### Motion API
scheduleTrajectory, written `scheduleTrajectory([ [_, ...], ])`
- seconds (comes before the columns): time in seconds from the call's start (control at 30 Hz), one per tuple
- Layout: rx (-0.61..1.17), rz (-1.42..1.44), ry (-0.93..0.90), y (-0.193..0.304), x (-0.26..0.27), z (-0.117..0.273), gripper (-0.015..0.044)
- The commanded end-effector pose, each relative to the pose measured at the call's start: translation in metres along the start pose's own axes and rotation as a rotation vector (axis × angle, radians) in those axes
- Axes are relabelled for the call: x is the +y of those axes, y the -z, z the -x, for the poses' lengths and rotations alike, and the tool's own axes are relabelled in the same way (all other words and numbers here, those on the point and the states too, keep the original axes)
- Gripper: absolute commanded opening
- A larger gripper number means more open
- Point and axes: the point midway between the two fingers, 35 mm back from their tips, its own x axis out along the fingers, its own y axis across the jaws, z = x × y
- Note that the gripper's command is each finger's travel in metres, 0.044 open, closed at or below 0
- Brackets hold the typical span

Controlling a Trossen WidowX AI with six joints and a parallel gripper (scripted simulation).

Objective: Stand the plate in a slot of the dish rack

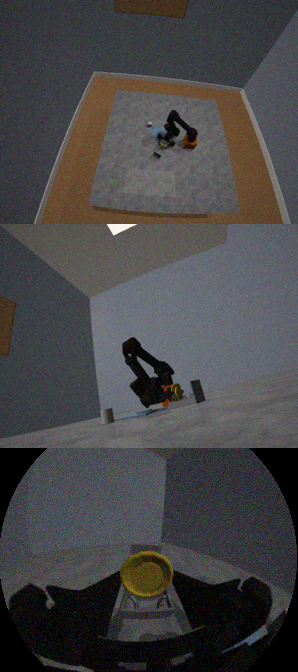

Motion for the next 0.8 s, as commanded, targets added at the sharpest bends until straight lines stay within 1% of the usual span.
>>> scheduleTrajectory([
  [0.0, 0.0, 0.0, 0.0, 0.0, 0.0, 0.0, 0.0394],
  [0.3, 0.0, 0.0, 0.0, 0.0, 0.0, 0.0, 0.04],
  [0.37, -0.001, 0.001, 0.001, -0.006, -0.002, 0.0, 0.04],
  [0.7, -0.02, 0.013, 0.008, -0.1, -0.015, 0.002, 0.04],
  [0.77, -0.024, 0.015, 0.009, -0.112, -0.016, 0.003, 0.04],
])
